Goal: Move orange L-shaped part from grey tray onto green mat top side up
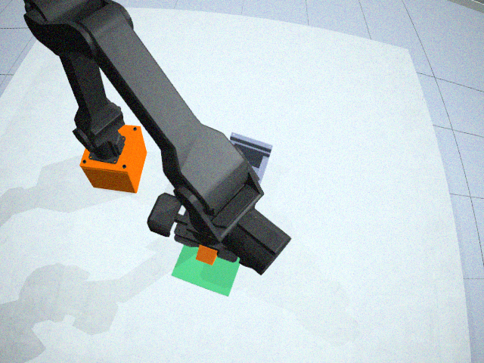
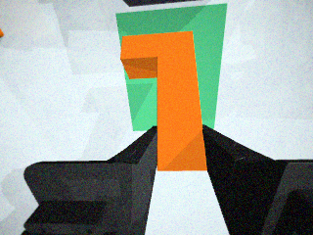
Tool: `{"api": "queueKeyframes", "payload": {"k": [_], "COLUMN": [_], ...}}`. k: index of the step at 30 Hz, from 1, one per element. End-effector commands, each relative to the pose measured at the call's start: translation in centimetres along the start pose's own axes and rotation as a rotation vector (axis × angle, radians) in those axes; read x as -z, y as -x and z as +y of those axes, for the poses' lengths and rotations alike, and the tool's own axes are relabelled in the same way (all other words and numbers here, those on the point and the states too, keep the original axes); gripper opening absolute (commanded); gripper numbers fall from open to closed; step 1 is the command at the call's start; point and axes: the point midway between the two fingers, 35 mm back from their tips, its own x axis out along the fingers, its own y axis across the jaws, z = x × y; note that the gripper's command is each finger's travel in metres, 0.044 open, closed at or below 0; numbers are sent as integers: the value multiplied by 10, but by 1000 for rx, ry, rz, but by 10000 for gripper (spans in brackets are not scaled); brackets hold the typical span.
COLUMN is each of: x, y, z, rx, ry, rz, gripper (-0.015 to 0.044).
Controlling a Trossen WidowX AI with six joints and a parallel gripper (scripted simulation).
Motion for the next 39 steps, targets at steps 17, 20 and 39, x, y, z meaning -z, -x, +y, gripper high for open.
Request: {"api": "queueKeyframes", "payload": {"k": [17,20,39], "x": [-1,-1,-1], "y": [-29,-29,-29], "z": [1,1,2], "rx": [-5,-5,-5], "ry": [3,3,0], "rz": [-3,-3,-2], "gripper": [0,0,236]}}
